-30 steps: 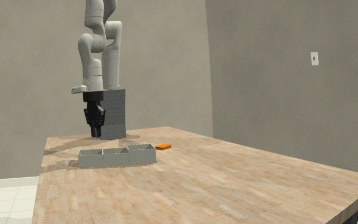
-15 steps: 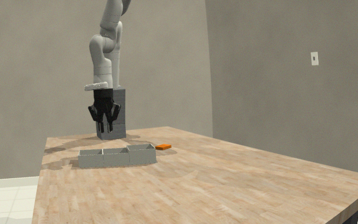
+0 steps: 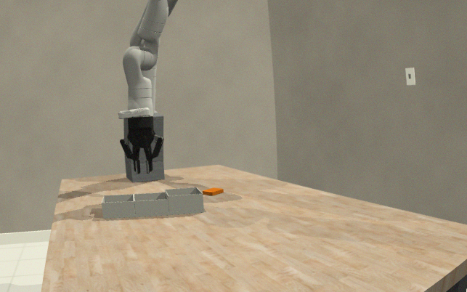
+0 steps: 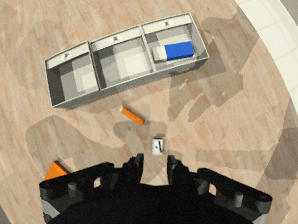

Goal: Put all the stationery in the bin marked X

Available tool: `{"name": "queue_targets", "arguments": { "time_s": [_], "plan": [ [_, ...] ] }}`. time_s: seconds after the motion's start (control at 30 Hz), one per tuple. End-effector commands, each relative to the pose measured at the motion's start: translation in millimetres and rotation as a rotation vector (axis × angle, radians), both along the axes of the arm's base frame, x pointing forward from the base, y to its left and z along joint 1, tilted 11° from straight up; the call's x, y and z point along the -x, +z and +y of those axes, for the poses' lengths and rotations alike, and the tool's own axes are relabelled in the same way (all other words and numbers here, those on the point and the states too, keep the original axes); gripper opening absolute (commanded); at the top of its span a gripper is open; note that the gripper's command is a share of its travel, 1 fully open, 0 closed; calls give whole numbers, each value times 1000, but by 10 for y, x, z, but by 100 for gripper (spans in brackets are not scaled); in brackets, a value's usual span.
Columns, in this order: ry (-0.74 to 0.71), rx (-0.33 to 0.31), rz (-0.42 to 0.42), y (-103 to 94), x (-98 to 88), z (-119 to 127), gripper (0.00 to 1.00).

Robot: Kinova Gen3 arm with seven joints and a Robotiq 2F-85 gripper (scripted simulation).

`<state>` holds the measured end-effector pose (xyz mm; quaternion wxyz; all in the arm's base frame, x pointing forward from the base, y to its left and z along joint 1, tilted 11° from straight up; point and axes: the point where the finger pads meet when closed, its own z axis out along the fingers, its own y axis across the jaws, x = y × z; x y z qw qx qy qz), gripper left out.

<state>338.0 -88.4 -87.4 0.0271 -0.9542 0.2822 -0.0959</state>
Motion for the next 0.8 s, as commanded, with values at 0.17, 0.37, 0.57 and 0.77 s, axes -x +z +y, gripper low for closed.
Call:
{"name": "queue_targets", "arguments": {
  "time_s": [0.17, 0.37, 0.57, 0.77],
  "plan": [
    [-1, 0, -1, 6, -13, -29, 30],
    [-1, 0, -1, 6, -16, -38, 30],
    [-1, 0, -1, 7, -17, -43, 30],
    [-1, 0, -1, -32, -26, -44, 30]
  ]
}}
